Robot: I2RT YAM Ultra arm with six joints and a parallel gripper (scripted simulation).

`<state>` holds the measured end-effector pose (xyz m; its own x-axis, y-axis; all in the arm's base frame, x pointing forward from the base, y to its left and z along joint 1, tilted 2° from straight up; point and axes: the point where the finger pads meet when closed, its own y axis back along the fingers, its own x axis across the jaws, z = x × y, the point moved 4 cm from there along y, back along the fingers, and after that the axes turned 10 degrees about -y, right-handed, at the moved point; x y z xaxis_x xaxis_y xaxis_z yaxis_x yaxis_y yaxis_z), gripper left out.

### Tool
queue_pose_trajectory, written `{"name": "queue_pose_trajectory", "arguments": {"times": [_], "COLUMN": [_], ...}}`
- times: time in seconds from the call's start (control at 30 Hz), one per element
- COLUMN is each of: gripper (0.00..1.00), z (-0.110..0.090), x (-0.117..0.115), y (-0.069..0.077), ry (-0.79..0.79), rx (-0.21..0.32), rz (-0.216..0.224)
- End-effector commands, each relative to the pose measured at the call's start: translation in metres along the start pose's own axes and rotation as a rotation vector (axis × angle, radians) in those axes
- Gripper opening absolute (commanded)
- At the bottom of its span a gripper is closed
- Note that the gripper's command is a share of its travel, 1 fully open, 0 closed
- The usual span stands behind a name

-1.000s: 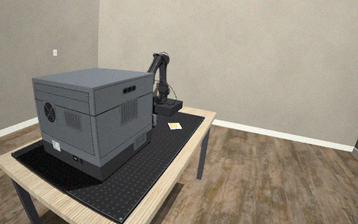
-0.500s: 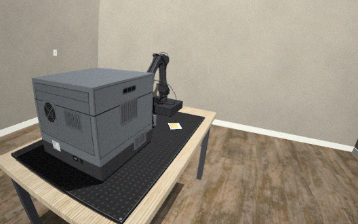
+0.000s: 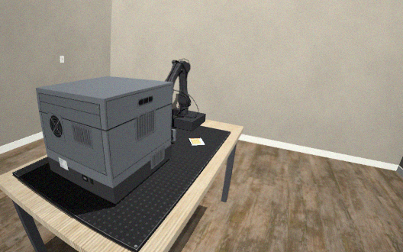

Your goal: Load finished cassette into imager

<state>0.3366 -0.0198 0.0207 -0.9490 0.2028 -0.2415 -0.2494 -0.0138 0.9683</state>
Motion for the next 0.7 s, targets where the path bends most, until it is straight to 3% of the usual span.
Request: {"name": "queue_pose_trajectory", "arguments": {"times": [0.0, 0.37, 0.4, 0.67], "gripper": [0.00, 0.00, 0.35, 0.35], "z": [0.0030, 0.0030, 0.0030, 0.0030], "x": [-0.0006, -0.0006, -0.0006, -0.0006], "y": [0.0044, 0.0044, 0.0044, 0.0043], "ry": [-0.003, -0.003, -0.003, -0.003], "rx": [-0.012, -0.012, -0.012, -0.012], "rz": [0.013, 0.013, 0.013, 0.013]}}
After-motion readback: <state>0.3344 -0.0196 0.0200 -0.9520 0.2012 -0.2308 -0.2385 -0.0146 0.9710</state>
